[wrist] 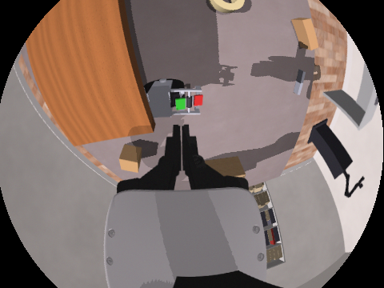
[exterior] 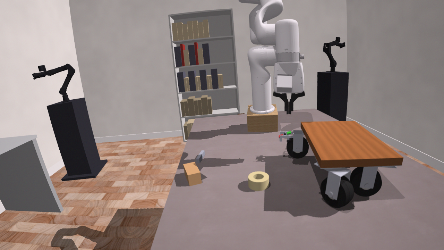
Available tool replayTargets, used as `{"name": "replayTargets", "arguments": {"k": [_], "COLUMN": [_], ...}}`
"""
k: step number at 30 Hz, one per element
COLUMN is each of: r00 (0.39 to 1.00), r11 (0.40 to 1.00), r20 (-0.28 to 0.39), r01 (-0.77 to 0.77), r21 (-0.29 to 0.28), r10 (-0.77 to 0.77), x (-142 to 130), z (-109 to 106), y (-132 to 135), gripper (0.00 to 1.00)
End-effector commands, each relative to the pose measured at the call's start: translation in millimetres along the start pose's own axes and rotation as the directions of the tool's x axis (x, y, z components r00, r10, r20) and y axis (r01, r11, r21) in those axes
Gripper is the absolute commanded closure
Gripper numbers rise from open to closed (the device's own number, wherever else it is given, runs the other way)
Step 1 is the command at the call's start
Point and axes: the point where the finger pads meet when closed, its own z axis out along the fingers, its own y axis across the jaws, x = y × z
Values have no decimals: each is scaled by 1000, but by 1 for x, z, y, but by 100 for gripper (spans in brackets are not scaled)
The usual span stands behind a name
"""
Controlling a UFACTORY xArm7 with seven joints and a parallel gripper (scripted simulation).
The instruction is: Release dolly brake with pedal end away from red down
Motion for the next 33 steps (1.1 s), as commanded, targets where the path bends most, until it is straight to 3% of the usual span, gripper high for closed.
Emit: {"name": "replayTargets", "arguments": {"k": [1,18,33], "r00": [1000,1000,1000], "r11": [1000,1000,1000], "r20": [-3,-3,-3], "r01": [0,0,0], "r21": [1,1,1], "r10": [0,0,0], "x": [1,1,2], "z": [-1,12,41], "y": [-1,-1,-1], "gripper": [100,100,100]}}
